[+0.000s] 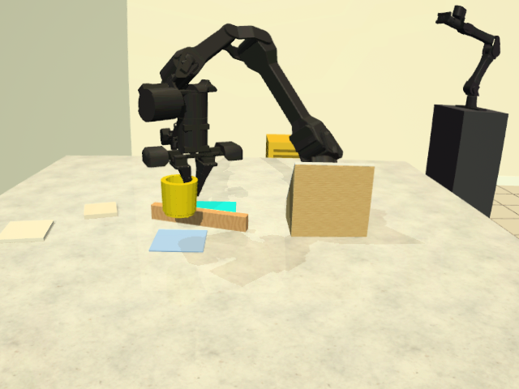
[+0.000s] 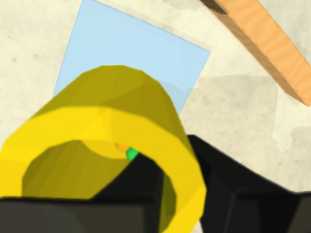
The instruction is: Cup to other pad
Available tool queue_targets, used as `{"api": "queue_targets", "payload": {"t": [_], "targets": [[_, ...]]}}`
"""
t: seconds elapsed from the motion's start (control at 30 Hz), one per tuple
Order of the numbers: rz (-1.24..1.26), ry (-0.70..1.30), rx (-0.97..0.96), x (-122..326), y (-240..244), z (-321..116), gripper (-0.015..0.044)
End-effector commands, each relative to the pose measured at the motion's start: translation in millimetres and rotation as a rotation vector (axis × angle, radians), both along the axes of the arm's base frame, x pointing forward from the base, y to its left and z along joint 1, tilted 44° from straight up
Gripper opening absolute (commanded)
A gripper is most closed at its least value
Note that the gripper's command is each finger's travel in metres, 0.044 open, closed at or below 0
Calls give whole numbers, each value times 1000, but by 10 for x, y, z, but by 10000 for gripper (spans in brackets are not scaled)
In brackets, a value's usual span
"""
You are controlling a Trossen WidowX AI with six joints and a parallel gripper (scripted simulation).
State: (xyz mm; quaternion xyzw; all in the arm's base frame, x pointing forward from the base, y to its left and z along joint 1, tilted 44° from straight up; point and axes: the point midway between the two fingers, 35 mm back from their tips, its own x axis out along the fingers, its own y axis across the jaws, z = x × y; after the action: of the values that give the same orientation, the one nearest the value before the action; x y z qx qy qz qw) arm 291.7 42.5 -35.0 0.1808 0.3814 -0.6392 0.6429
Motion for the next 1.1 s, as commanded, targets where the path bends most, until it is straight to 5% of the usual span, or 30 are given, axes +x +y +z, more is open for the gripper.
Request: {"api": "queue_targets", "payload": {"t": [0.0, 1.07], "targets": [[2, 1, 0, -1, -1, -4, 0], [-5, 0, -1, -204, -354, 413, 0]]}}
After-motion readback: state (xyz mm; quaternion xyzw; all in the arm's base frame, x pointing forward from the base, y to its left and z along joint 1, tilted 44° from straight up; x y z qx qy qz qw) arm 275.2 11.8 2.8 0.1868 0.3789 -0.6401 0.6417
